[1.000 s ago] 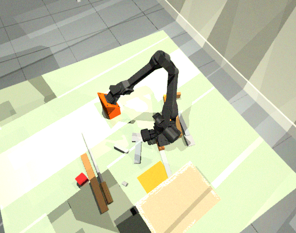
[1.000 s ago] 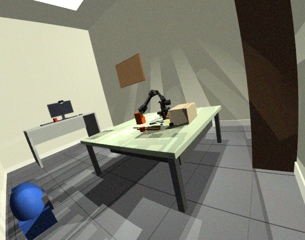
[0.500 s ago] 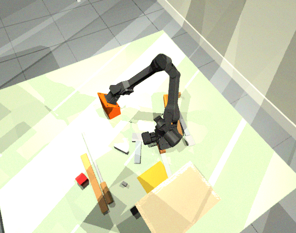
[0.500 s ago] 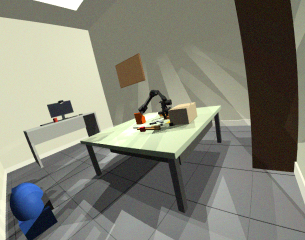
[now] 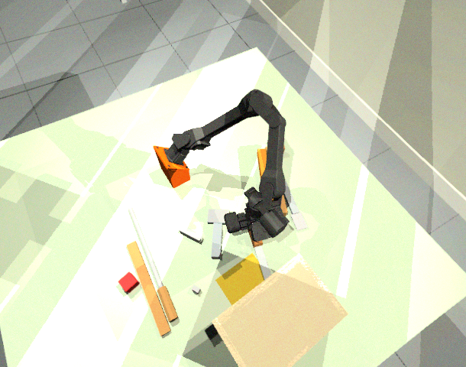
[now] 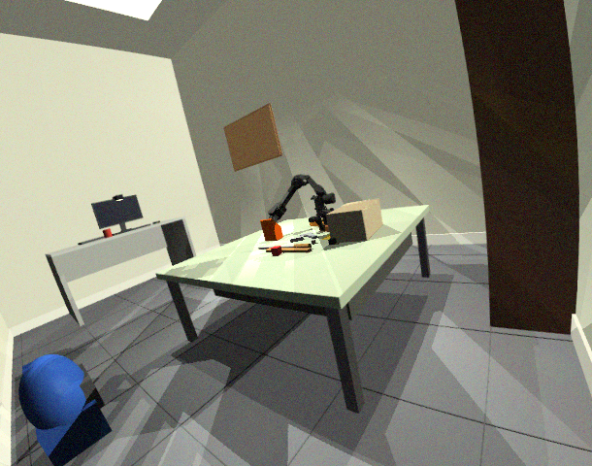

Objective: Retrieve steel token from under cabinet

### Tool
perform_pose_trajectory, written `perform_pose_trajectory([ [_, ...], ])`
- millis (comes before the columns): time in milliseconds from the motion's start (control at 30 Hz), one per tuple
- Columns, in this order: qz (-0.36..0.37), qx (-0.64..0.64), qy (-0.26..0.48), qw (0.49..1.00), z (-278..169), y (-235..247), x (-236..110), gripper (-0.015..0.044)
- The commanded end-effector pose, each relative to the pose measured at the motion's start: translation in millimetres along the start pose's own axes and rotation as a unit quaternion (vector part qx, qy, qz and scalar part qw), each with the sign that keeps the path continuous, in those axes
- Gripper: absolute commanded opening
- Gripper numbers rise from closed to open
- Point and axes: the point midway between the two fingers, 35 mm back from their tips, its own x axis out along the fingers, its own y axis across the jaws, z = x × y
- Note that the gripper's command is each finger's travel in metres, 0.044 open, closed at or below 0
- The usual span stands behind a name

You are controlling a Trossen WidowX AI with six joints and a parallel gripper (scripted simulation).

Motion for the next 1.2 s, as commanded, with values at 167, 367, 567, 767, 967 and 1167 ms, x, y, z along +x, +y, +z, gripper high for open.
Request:
perform_pose_trajectory([
  [167,0.001,-0.002,0.000,1.000,11.4,0.8,-0.3,0.0000],
  [367,0.001,-0.002,0.000,1.000,17.8,0.9,-0.4,0.0000],
  [567,0.001,-0.002,-0.001,1.000,24.1,1.1,-0.4,0.0000],
  [767,0.001,-0.002,-0.001,1.000,30.4,1.2,-0.5,0.0000],
  [967,0.001,-0.002,-0.001,1.000,36.5,1.4,-0.6,0.0000],
  [1167,0.001,-0.002,-0.001,1.000,42.6,1.5,-0.7,0.0000],
])
